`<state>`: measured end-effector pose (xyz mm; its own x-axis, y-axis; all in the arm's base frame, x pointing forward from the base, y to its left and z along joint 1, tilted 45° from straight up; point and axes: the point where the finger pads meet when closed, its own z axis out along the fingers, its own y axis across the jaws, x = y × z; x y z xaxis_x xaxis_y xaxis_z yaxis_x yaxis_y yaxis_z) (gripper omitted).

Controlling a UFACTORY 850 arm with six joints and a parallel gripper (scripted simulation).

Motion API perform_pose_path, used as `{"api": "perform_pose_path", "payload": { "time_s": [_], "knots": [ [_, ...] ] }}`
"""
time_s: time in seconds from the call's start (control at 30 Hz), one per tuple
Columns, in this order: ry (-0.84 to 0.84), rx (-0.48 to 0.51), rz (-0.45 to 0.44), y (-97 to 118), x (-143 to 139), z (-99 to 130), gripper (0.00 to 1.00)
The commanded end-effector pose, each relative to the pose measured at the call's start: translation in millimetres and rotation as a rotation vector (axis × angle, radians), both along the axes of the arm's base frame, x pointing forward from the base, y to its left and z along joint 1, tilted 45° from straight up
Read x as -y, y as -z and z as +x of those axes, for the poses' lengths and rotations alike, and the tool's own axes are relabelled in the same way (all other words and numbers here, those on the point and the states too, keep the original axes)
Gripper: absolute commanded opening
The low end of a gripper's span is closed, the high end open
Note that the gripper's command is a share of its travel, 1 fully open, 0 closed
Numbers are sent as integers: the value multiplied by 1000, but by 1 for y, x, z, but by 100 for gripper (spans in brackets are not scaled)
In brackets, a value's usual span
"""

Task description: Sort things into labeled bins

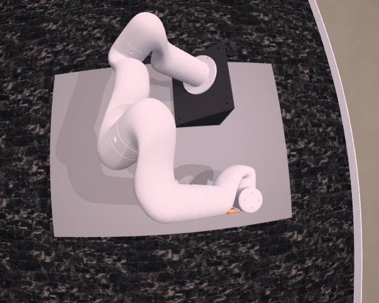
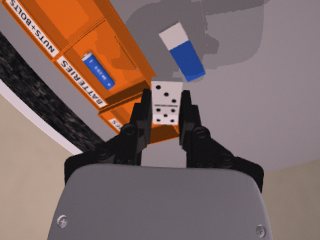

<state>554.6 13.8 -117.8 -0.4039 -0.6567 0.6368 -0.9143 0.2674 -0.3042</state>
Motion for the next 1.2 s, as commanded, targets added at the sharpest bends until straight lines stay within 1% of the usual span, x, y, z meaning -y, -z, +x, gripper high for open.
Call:
{"api": "perform_pose_path", "payload": {
  "time_s": [0.0, 0.2, 0.27, 0.3, 0.33, 0.9, 1.17],
  "knots": [
    [-102, -118, -5, 11, -12, 19, 0],
    [-265, -266, -8, 28, -29, 45, 0],
    [-265, -266, -8, 28, -29, 45, 0],
    [-328, -346, -12, 31, -32, 50, 0],
    [-332, -353, -13, 31, -33, 51, 0],
    [-332, -353, -13, 31, -32, 50, 0],
    [-332, -353, -13, 42, -21, 50, 0]
  ]
}}
